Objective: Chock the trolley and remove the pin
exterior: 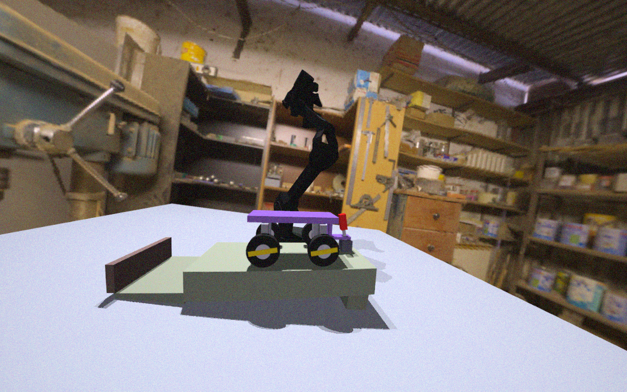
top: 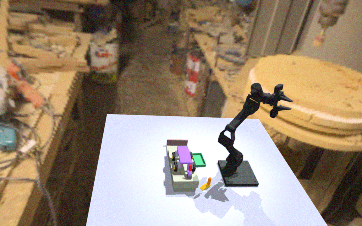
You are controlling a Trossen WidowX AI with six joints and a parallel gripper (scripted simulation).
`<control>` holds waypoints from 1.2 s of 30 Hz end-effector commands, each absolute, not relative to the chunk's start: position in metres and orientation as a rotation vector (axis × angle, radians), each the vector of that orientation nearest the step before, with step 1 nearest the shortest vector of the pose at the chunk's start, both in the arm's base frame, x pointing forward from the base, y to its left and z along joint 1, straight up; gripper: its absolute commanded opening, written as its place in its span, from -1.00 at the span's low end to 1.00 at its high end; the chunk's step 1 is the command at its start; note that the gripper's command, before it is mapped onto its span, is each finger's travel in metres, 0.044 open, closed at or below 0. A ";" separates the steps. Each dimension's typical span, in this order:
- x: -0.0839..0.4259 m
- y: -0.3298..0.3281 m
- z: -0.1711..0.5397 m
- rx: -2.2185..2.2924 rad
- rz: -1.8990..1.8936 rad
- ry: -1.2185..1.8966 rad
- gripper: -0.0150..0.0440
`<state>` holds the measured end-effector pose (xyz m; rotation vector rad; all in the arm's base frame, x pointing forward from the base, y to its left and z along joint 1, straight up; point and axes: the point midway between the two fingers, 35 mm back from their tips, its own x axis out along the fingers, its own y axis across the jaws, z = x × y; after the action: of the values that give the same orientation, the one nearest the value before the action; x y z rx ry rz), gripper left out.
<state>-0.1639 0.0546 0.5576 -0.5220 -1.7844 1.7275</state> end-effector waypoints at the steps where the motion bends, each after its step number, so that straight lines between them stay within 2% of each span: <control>1: -0.184 0.020 0.552 -0.398 1.766 -1.929 0.15; 10: -0.198 -0.054 0.542 -0.084 1.849 -2.184 0.15; 19: -0.189 -0.115 0.531 0.225 1.951 -2.322 0.15; 27: -0.162 -0.180 0.512 0.575 1.977 -2.504 0.15; 36: -0.109 -0.242 0.483 1.023 1.927 -2.699 0.15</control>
<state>-0.1333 -0.2149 0.4986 0.8358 -2.6116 1.9647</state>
